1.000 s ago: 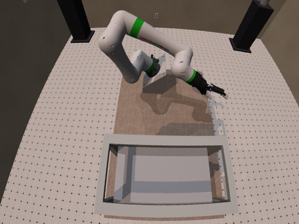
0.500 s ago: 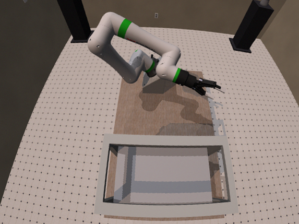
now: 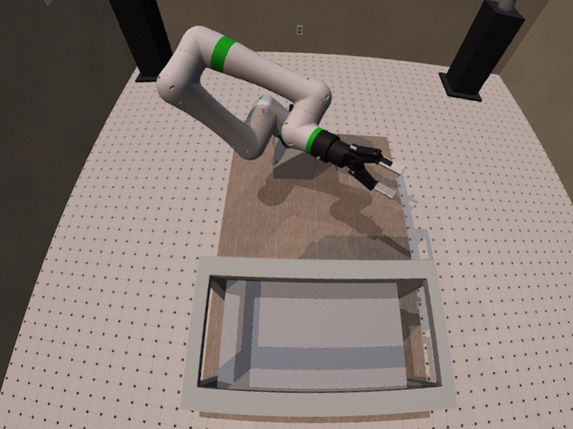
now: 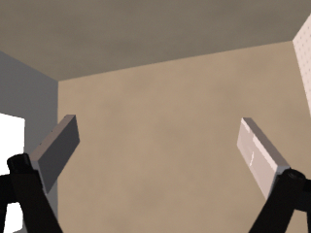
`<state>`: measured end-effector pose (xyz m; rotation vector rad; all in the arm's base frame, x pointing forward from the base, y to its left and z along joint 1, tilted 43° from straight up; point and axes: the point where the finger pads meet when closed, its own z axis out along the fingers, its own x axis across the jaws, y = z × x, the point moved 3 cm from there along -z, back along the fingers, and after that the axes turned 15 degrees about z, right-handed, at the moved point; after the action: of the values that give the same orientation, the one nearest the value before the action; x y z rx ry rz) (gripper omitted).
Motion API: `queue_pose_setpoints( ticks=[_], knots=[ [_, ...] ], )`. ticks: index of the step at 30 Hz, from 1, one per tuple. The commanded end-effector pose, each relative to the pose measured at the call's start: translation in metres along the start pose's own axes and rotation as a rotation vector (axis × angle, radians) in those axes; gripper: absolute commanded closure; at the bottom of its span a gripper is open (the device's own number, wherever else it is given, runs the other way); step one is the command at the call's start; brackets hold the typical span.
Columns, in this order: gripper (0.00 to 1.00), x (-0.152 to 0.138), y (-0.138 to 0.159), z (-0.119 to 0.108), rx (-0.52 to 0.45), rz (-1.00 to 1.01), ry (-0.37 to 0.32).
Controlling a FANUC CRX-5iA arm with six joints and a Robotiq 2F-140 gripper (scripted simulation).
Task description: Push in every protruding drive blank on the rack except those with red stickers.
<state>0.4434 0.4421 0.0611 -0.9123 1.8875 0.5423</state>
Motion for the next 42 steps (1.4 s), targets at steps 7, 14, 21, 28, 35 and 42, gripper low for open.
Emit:
queue_pose_setpoints(
  ticks=[7,14,21,28,35,42],
  knots=[
    [0.0,-0.042,-0.061,-0.061,0.249,-0.082,-0.171],
    [0.0,-0.053,-0.092,-0.095,0.362,-0.116,-0.223],
    [0.0,-0.058,-0.13,-0.141,0.515,-0.159,-0.263],
    [0.0,-0.056,-0.156,-0.178,0.63,-0.187,-0.273],
    [0.0,-0.052,-0.175,-0.208,0.724,-0.209,-0.269],
    [0.0,-0.046,-0.19,-0.234,0.805,-0.226,-0.258]
  ],
)
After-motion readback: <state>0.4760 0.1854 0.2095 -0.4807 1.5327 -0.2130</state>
